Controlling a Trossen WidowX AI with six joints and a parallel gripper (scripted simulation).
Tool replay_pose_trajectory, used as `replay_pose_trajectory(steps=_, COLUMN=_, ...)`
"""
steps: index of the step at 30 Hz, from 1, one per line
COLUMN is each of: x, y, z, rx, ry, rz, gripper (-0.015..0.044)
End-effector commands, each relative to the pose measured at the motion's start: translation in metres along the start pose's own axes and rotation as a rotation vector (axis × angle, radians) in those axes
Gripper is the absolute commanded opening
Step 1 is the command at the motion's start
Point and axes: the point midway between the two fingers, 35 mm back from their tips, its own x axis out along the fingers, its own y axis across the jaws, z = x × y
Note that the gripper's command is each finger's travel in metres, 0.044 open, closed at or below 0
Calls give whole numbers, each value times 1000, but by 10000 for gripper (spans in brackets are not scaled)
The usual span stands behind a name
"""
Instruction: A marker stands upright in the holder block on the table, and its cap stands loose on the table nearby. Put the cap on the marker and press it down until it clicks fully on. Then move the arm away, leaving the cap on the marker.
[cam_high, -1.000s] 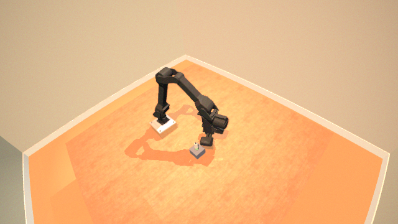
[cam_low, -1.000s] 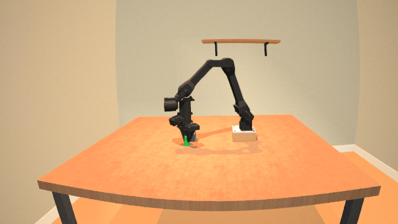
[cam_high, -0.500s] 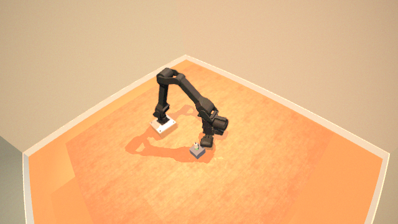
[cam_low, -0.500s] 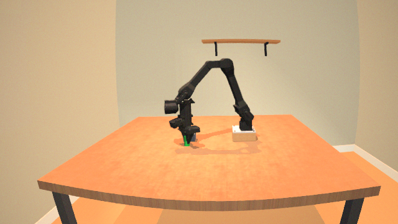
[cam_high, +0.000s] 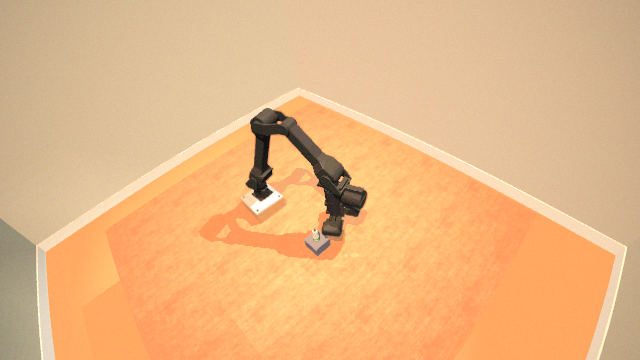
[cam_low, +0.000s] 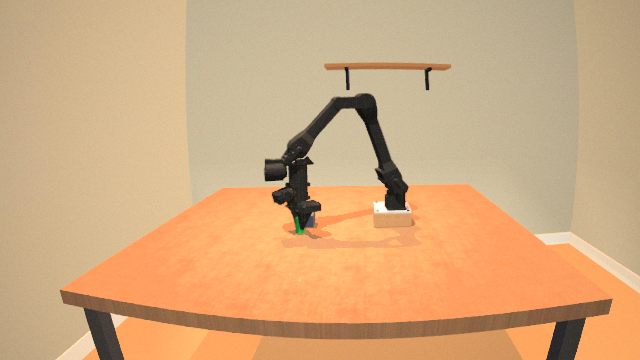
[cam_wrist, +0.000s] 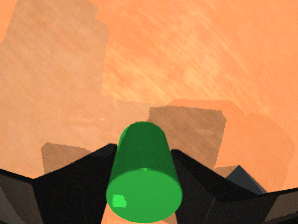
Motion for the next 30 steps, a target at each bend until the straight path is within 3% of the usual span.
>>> replay_pose_trajectory(steps=1, x=-12, y=0, z=3, rx=5, ry=-9, rz=0, gripper=0)
replay_pose_trajectory(steps=19, x=-55, y=0, z=-1, rx=2, ry=14, rz=0, gripper=0)
replay_pose_trajectory(steps=30, x=-76, y=-32, z=-16, rx=2, ry=15, rz=-4, gripper=0)
